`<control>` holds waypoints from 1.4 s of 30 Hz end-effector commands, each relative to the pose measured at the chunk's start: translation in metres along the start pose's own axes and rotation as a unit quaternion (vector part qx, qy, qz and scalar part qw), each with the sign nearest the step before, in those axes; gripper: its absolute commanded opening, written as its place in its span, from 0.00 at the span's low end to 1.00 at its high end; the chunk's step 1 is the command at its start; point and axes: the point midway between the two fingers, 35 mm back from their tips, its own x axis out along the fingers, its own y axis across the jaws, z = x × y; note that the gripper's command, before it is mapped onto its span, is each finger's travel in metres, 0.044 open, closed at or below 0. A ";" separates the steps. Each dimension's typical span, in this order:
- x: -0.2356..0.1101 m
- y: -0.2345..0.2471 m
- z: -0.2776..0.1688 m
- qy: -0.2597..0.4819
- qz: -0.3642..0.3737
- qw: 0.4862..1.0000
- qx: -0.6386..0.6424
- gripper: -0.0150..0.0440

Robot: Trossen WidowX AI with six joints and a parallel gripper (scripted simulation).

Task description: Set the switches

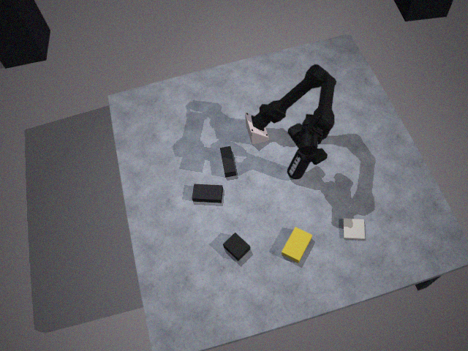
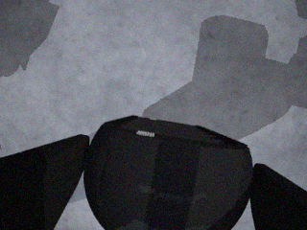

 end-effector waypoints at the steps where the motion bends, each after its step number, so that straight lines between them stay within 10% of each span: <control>1: 0.004 0.001 0.005 -0.010 0.004 1.000 0.000 0.83; 42: 0.018 0.001 0.035 -0.012 0.004 1.000 0.000 0.83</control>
